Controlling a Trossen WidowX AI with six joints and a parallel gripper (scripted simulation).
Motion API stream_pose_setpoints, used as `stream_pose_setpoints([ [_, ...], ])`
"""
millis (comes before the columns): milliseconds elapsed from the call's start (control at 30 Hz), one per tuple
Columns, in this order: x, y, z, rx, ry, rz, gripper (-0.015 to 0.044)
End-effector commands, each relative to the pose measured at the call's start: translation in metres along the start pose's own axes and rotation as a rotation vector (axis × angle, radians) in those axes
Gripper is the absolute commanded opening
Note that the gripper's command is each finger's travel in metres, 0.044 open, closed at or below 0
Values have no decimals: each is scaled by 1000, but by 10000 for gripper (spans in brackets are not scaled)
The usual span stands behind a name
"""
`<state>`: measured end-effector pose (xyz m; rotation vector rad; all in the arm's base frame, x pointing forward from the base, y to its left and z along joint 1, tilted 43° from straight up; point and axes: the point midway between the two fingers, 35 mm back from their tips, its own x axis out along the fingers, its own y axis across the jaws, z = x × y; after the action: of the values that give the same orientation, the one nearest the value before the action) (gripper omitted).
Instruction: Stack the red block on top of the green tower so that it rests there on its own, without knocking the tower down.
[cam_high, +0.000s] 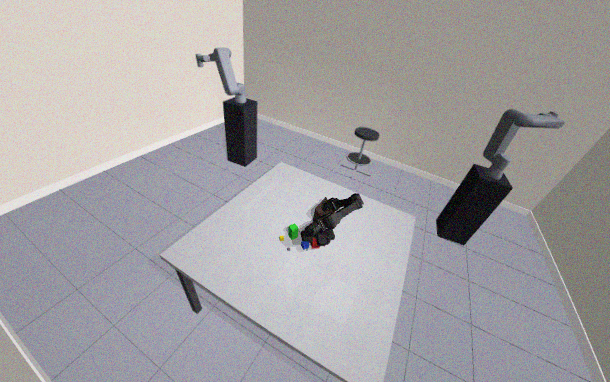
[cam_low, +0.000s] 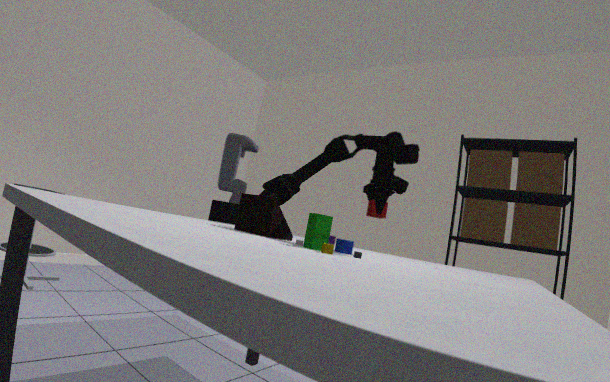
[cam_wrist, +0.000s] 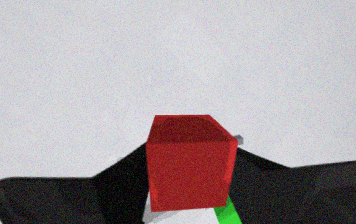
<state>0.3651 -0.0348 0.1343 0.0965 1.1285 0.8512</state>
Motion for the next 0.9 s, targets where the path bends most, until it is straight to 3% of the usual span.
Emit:
stream_pose_setpoints([
  [0, 0, -24, -25, 16, 12, -10, 0],
  [700, 4, -98, -171, 10, 1, 14, 0],
  [867, 2, -98, -176, 9, 0, 16, 0],
])
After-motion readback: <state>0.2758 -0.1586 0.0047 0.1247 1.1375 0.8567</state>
